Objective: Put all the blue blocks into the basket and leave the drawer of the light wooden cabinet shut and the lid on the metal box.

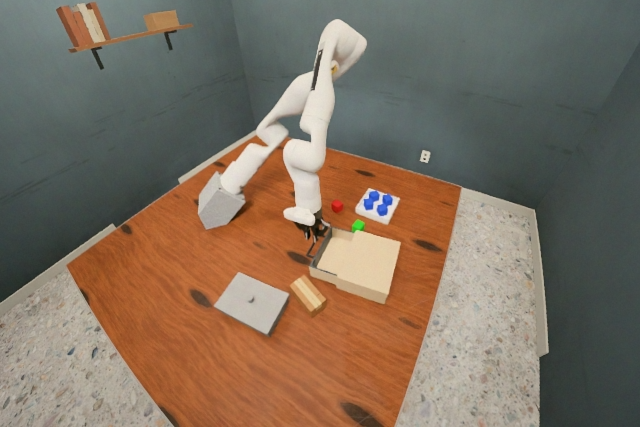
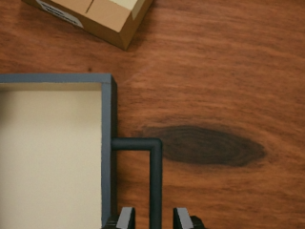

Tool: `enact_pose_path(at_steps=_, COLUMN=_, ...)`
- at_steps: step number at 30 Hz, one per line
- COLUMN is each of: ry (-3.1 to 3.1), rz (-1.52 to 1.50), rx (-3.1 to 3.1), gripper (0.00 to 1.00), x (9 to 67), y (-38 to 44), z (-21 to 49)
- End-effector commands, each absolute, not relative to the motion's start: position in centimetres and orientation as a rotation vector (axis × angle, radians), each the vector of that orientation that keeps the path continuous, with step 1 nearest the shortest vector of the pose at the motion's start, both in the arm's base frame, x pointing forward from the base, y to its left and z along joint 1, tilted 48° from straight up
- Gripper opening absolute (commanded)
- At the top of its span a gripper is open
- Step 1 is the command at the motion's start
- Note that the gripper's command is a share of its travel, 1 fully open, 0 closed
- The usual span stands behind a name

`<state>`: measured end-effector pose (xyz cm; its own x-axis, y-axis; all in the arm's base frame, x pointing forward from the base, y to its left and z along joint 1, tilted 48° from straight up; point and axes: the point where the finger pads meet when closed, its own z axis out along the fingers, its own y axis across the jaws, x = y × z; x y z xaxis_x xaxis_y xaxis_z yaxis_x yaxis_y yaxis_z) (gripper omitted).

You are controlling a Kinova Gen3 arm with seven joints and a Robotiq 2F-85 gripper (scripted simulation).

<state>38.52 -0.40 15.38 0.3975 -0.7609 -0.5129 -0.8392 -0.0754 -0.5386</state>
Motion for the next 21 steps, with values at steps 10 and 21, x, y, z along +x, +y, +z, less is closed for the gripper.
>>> enact_pose_path(at_steps=10, ry=1.375, rz=0.126, rx=-1.847, gripper=0.30, x=39.12, y=0.79, z=14.27)
enact_pose_path(at_steps=21, ry=1.375, rz=0.125, rx=-1.847, gripper=0.30, x=39.15, y=0.81, z=14.24)
